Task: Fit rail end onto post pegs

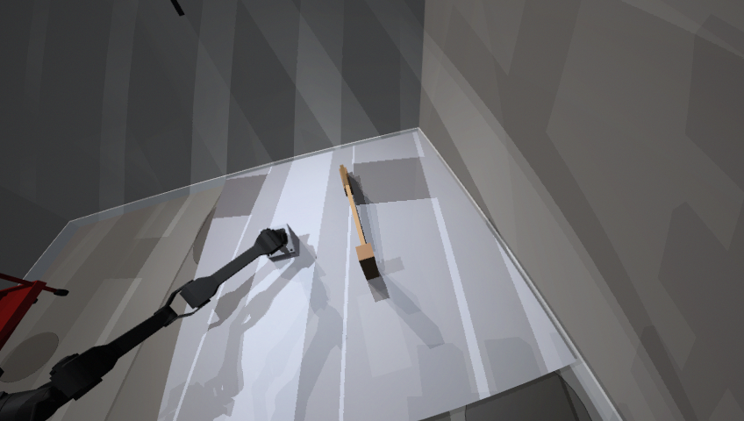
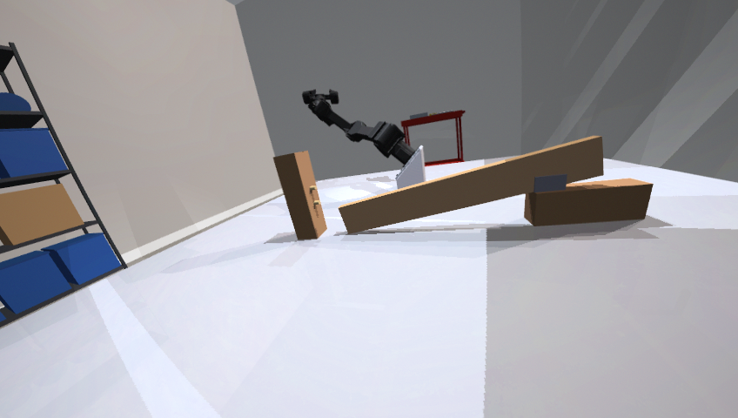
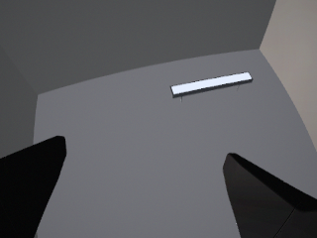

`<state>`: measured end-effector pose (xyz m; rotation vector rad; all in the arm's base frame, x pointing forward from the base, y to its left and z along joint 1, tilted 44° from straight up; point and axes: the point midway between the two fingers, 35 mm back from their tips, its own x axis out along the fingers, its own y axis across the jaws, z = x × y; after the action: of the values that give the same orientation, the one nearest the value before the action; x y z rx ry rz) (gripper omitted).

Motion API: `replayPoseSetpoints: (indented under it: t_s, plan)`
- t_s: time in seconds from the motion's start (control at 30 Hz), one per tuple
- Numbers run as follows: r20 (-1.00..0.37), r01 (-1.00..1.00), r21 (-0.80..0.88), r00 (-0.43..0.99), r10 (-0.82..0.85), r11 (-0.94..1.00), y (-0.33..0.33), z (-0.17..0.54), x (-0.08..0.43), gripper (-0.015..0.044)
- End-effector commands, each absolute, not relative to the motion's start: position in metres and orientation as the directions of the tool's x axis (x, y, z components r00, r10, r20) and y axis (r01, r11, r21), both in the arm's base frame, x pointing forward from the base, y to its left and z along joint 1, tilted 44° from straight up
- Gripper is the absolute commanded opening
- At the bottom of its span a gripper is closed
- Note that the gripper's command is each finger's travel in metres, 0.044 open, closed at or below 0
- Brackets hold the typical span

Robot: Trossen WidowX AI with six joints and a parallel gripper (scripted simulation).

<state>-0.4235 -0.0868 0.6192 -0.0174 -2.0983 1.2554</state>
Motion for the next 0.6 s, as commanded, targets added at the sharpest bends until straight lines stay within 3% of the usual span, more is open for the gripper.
replayPoseSetpoints:
  t_s: [0.0,0.3,0.57]
  plan:
    - [0.546,-0.321,-0.782,-0.766,0.340,0.535,-0.087,0.620,-0.423,0.0426]
    - [0.720,-0.477,-0.665,-0.615,0.323,0.575,-0.063,0.688,-0.337,0.0440]
    - [0.771,-0.551,-0.628,-0.536,0.344,0.549,-0.038,0.708,-0.293,0.0440]
